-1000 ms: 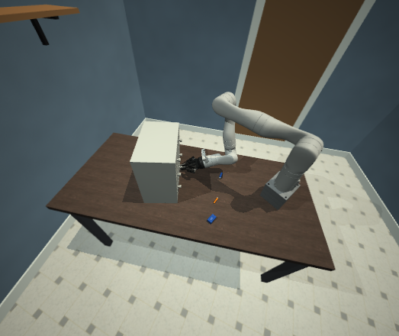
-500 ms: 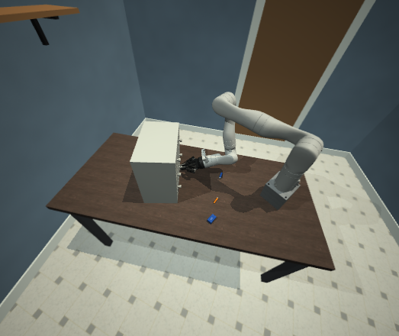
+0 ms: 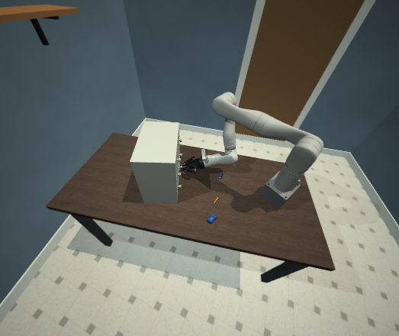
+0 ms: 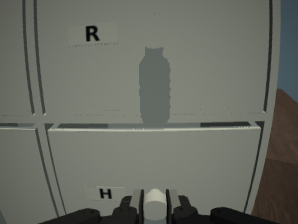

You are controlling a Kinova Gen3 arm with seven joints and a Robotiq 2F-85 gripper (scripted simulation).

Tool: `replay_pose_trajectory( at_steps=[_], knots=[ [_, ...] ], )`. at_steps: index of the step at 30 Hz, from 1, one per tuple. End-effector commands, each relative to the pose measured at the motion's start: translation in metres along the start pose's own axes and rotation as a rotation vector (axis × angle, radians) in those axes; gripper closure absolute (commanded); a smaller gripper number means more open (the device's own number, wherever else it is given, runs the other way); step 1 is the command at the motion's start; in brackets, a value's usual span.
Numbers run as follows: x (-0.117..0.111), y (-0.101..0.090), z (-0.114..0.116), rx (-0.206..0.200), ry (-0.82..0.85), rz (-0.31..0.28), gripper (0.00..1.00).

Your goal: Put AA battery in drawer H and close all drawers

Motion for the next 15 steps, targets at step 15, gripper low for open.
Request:
replay_pose_trajectory(
  at_steps=[15],
  knots=[
    [0.0027,-0.0099,-0.0002,0.001,0.0,0.001,0.87]
  ],
)
Point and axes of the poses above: the point where the finger pads meet when closed, its own y axis out along the fingers, its own z axis across the jaws, x = y × z, the point moved 4 cm from there along -y, back along the fingers, and after that the axes turned 15 degrees about -y, right-handed, at the moved point
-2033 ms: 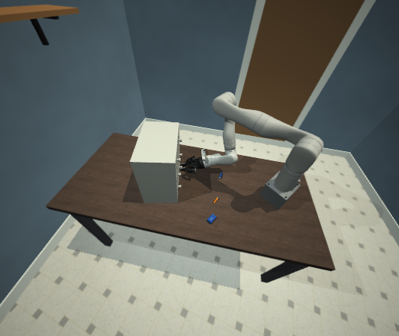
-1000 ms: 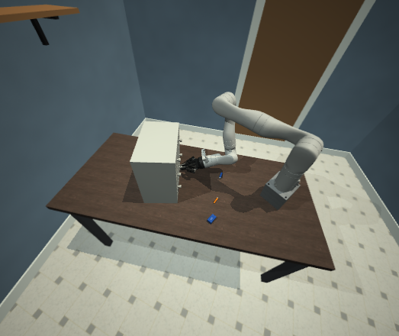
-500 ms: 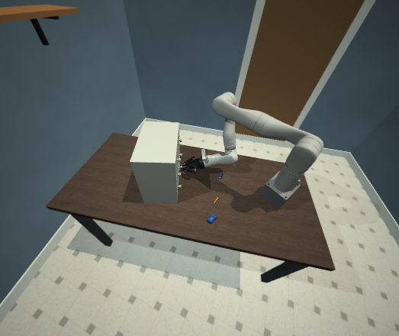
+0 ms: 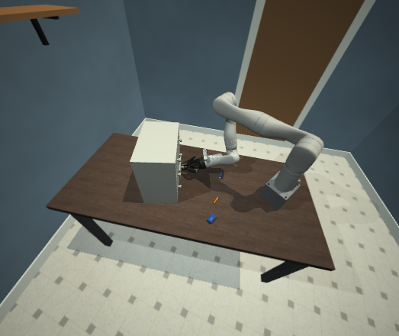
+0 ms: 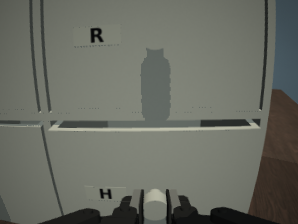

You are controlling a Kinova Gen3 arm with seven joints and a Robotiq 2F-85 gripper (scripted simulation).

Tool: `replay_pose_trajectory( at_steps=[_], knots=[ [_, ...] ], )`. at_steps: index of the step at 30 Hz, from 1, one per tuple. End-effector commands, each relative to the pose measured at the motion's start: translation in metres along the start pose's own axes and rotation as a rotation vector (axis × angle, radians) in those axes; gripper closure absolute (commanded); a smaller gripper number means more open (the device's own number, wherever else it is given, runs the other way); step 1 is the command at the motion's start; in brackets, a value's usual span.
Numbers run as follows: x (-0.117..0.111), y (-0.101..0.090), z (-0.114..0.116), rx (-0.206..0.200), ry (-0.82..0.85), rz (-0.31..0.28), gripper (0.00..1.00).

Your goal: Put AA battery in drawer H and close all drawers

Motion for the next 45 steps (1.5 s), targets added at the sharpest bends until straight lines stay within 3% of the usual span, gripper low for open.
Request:
replay_pose_trajectory(
  at_steps=[1,45],
  knots=[
    [0.002,-0.003,0.001,0.002,0.002,-0.002,0.87],
    [0.018,-0.05,-0.004,0.002,0.002,-0.002,0.87]
  ],
)
Point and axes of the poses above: the point where the finger pads meet when closed, its own y axis out along the fingers, its own z axis across the jaws, x = y × z, the point moved 4 cm from there along -y, back along the fingers, and after that the axes turned 15 degrees about -y, right-handed, at the moved point
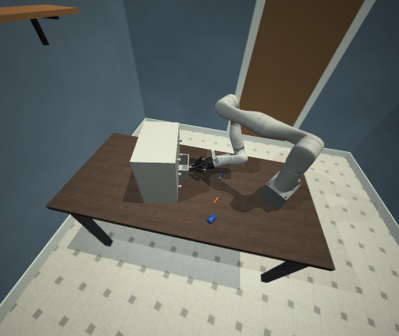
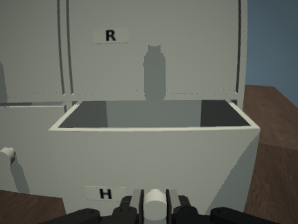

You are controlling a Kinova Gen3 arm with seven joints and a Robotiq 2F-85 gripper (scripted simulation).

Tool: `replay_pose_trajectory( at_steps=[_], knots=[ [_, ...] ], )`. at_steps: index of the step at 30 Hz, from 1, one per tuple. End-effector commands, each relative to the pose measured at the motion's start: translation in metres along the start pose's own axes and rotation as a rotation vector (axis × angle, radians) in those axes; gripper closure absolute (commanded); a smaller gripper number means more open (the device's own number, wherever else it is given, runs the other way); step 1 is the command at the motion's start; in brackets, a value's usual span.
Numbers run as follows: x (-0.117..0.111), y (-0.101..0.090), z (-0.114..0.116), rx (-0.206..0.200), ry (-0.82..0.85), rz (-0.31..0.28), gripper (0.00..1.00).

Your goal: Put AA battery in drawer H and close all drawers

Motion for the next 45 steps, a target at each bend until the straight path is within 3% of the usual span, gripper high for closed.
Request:
replay_pose_trajectory(
  at_steps=[1,35,45],
  knots=[
    [0.002,-0.0027,0.0,0.001,0.002,-0.004,0.87],
    [0.004,-0.0084,-0.0005,0.001,0.002,-0.004,0.87],
    [0.004,-0.0084,-0.0005,0.001,0.002,-0.004,0.67]
  ],
)
Point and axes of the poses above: the point where the finger pads meet when closed, its own y axis out along the fingers, its own z axis across the jaws, x = y × z, the point moved 4 cm from there along -y, back along the fingers, and after that the axes turned 15 degrees about -y, right-handed, at the moved point
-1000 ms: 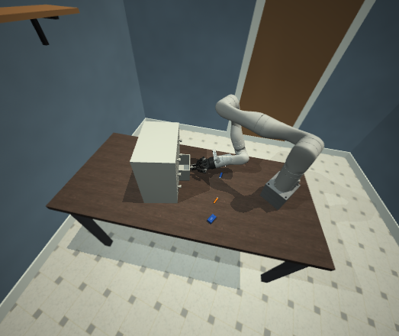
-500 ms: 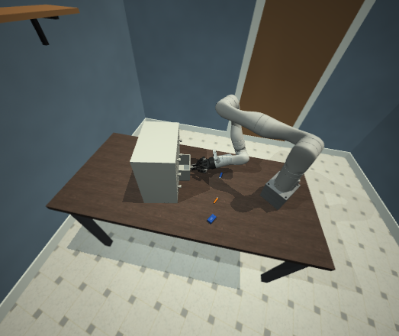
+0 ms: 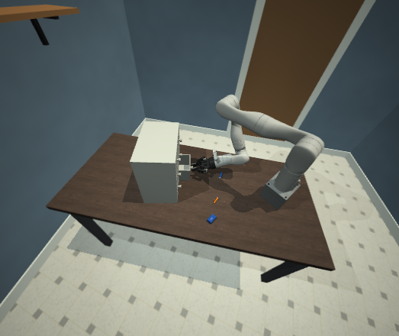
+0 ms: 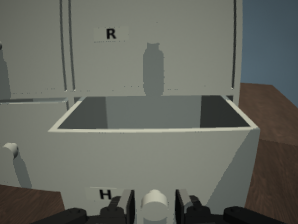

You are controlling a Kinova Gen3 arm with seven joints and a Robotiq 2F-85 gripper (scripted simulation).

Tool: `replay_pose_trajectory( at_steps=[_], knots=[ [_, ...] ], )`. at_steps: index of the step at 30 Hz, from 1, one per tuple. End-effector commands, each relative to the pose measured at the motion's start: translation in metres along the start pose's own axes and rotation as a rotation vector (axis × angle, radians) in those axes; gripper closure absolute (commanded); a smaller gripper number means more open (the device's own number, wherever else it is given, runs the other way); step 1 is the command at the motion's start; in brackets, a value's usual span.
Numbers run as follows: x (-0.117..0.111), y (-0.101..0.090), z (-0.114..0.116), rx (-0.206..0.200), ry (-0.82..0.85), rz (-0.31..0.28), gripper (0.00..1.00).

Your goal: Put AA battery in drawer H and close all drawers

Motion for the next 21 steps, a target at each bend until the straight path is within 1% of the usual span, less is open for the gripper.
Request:
replay_pose_trajectory(
  at_steps=[1,9,12,16,18,21],
  knots=[
    [0.0,0.0,0.0,0.0,0.0,0.0,0.67],
    [0.001,-0.002,0.0,0.0,0.0,0.0,0.67],
    [0.004,-0.011,-0.001,0.0,0.0,0.0,0.67],
    [0.01,-0.029,-0.003,0.0,0.0,0.0,0.67],
    [0.01,-0.029,-0.003,0.0,0.0,0.0,0.67],
    [0.014,-0.041,-0.004,0.0,0.0,0.0,0.67]
  ],
)
Point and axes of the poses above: the point where the finger pads meet when closed, its own y axis out along the fingers, its own z axis across the jaws, x = y × z, the point moved 4 cm from there along -y, back along the fingers, and after that the axes turned 15 degrees about -y, right-handed, at the moved point
